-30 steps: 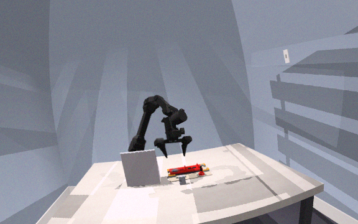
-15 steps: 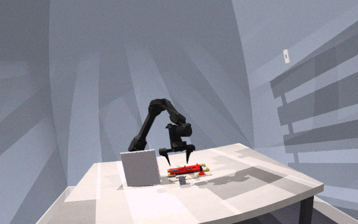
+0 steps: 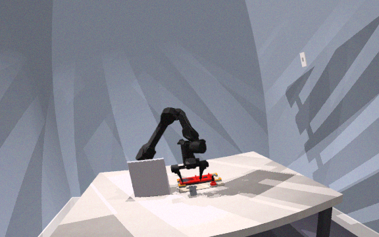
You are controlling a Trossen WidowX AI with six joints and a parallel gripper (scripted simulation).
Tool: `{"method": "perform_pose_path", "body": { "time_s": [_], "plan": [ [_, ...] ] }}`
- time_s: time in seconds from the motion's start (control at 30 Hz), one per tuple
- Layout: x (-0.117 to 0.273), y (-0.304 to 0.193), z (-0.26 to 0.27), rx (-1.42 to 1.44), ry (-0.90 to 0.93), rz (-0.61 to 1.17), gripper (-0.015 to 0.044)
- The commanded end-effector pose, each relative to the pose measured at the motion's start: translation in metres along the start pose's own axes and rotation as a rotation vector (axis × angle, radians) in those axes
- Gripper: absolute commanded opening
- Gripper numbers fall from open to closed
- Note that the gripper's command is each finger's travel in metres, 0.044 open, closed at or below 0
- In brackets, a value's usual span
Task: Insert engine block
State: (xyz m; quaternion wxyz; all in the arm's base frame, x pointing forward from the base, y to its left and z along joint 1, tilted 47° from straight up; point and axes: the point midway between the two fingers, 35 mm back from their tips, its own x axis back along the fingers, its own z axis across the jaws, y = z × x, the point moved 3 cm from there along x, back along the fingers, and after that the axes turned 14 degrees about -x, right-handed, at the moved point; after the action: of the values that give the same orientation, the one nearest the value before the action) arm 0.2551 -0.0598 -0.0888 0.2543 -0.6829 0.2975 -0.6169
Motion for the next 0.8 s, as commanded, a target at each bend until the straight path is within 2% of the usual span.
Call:
{"method": "perform_pose_path", "body": {
  "time_s": [0.0,0.77],
  "plan": [
    [-0.009,-0.001,-0.001,-0.008,-0.002,0.008,0.0440],
    [-0.044,-0.001,0.001,-0.009,-0.003,0.007,0.0440]
  ]
}}
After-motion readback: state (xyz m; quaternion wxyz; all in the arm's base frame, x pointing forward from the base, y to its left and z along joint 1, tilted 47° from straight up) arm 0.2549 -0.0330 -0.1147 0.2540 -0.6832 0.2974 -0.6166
